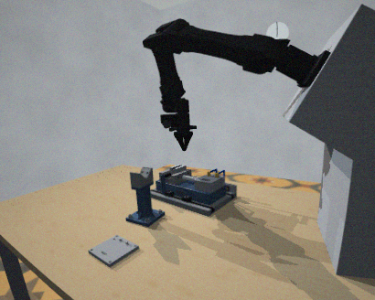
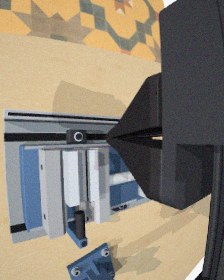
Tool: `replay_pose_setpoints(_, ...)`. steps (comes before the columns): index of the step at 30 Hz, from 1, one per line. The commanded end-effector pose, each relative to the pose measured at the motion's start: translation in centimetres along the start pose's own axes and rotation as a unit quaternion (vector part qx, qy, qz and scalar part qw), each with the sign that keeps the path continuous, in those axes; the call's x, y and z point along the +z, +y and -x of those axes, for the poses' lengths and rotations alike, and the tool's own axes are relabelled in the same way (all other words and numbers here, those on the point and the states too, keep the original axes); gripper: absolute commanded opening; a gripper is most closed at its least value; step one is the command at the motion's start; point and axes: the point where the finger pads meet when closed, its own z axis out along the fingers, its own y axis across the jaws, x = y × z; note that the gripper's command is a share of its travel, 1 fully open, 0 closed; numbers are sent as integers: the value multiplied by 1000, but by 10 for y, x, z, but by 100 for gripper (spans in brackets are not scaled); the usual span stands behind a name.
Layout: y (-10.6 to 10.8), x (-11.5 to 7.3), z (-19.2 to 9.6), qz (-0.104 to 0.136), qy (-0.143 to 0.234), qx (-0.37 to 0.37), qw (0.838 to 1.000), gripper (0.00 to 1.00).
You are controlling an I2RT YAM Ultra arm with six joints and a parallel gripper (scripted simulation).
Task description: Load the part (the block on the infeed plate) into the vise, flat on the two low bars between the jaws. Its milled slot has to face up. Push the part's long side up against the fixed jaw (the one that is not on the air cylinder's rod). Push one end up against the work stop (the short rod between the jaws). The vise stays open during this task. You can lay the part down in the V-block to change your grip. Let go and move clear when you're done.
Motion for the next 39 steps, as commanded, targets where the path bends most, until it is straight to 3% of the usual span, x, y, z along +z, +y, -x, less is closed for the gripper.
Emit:
replay_pose_setpoints(1,1,-11,-1,4,-6,-7,1000,0)
replay_pose_setpoints(39,-2,-4,-1,5,-4,-7,1000,0)
